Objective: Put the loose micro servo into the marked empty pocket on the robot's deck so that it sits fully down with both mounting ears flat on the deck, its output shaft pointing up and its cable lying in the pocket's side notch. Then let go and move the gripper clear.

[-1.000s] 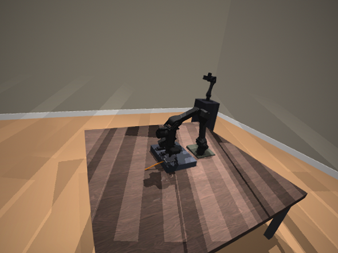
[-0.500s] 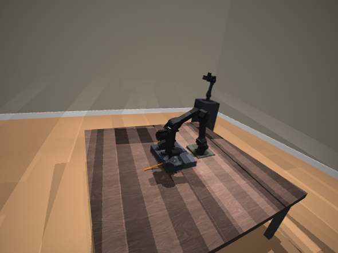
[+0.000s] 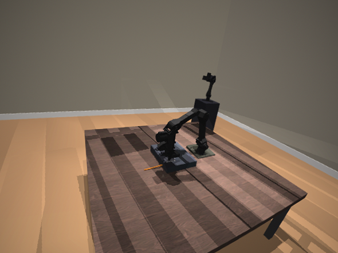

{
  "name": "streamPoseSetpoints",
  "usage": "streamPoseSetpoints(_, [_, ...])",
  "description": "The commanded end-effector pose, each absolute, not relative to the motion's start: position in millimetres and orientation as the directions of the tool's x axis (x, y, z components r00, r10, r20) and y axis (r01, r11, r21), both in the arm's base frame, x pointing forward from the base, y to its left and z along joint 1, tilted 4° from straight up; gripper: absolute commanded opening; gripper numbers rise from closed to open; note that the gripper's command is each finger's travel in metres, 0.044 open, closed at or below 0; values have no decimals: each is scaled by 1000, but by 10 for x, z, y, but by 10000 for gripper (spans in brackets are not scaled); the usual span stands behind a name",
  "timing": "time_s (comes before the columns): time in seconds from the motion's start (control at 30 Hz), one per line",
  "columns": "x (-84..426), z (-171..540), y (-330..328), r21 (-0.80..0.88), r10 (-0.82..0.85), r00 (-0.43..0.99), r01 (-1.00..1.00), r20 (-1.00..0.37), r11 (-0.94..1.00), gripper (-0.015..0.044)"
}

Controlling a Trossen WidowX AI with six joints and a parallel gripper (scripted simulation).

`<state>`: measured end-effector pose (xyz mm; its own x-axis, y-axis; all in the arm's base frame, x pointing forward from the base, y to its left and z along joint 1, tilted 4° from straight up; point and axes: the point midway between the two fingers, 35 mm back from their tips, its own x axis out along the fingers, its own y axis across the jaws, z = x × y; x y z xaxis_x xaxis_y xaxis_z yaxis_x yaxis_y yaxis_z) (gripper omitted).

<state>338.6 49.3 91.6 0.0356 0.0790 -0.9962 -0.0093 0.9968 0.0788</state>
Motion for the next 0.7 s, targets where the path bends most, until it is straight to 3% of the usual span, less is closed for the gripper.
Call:
streamPoseSetpoints(0.0, [3386,917,493,80,80,37,-6,-996,997,105])
streamPoseSetpoints(0.1, [3384,915,492,80,80,37,-6,-996,997,184])
streamPoseSetpoints(0.53, [3337,1259,447,80,80,36,-6,-996,997,187])
streamPoseSetpoints(0.67, [3164,1366,449,78,79,31,-2,-996,997,293])
